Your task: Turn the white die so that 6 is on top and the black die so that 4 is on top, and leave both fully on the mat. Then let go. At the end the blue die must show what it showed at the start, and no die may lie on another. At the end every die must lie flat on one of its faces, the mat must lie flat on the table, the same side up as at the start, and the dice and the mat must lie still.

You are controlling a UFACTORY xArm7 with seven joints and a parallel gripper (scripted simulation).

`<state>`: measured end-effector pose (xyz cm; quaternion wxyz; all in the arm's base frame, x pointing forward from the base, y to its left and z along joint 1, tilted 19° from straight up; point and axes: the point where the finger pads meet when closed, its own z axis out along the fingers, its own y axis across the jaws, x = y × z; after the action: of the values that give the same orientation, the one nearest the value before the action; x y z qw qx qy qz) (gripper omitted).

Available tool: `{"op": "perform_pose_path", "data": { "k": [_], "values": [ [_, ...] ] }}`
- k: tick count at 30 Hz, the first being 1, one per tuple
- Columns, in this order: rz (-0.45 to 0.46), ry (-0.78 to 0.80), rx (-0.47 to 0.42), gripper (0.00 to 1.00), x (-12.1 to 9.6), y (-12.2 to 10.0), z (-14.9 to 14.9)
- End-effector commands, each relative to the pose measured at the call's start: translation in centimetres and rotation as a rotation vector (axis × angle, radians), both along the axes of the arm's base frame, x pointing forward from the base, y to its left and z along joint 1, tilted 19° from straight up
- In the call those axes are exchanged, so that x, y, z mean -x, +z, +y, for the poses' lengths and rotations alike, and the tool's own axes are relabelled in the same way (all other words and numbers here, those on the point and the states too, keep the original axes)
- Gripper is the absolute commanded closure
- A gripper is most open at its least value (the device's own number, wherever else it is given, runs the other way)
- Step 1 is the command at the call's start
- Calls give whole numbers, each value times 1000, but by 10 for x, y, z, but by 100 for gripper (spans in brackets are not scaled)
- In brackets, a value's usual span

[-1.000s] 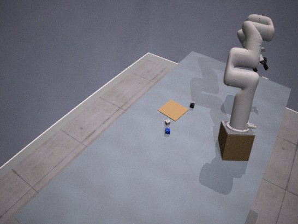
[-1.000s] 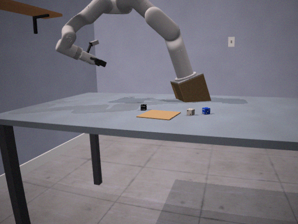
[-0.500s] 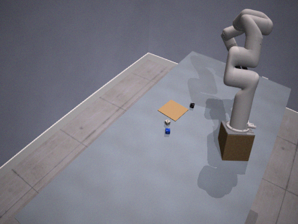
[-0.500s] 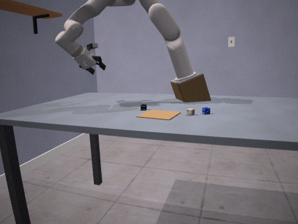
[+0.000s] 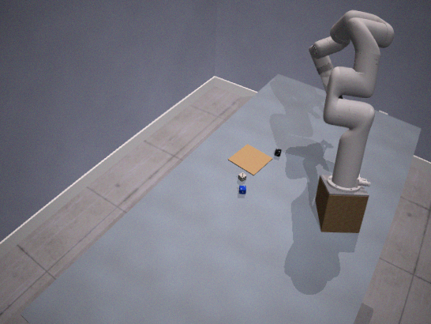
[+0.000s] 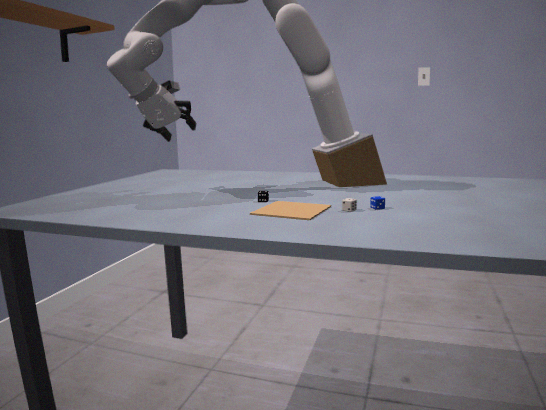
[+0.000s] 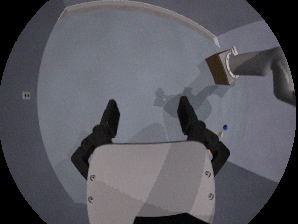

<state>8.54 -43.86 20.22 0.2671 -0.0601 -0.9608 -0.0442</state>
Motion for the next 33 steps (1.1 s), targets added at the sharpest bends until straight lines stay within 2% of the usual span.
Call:
{"op": "perform_pose_path", "data": {
  "k": [1, 7, 8, 12, 22, 23, 27, 33],
  "values": [
    [-30, 55, 5, 0, -11, -1, 4],
    [-30, 55, 5, 0, -11, -1, 4],
    [-80, 190, -3, 0, -38, -6, 18],
    [-119, 302, -9, 0, -60, -11, 32],
    [-128, 327, -10, 0, -65, -12, 35],
    [-171, 464, -15, 0, -89, -18, 54],
    [-203, 575, -18, 0, -107, -23, 70],
    [-210, 599, -18, 0, -111, -24, 74]
  ]
}}
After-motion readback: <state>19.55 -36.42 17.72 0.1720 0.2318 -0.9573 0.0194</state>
